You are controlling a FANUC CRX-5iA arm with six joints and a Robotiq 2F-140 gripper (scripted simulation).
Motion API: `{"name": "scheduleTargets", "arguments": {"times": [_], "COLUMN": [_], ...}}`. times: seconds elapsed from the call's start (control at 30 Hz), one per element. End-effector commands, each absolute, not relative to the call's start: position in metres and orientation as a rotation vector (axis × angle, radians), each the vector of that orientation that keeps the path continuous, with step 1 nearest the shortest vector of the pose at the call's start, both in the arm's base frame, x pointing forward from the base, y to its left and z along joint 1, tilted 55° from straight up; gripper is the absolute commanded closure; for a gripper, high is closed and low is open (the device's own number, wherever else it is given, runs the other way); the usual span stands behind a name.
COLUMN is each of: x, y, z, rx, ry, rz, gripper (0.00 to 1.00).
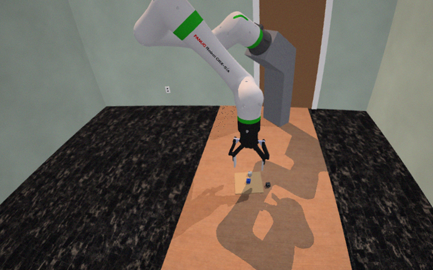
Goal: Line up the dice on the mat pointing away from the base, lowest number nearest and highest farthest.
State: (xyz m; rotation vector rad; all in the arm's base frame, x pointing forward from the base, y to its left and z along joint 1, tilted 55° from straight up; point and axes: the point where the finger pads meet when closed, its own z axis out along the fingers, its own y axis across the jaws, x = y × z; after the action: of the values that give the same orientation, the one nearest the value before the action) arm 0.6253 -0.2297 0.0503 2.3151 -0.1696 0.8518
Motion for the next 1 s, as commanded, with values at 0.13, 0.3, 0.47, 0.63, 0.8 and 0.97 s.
{"name": "scheduleTargets", "arguments": {"times": [0.13,0.3,0.47,0.63,0.8,0.97], "x": [0.625,0.625,0.629,0.634,0.639,0.644], "y": [-0.23,-0.229,-0.225,-0.219,-0.213,-0.207], "z": [0.05,0.05,0.047,0.041,0.036,0.03], "rx": [2.315,2.315,2.299,2.262,2.213,2.147], "ry": [-0.17,-0.165,-0.018,0.193,0.392,0.589], "rz": [0.852,0.85,0.786,0.691,0.595,0.495], "gripper": [0.0,0.0,0.0,0.0,0.0,0.0]}}
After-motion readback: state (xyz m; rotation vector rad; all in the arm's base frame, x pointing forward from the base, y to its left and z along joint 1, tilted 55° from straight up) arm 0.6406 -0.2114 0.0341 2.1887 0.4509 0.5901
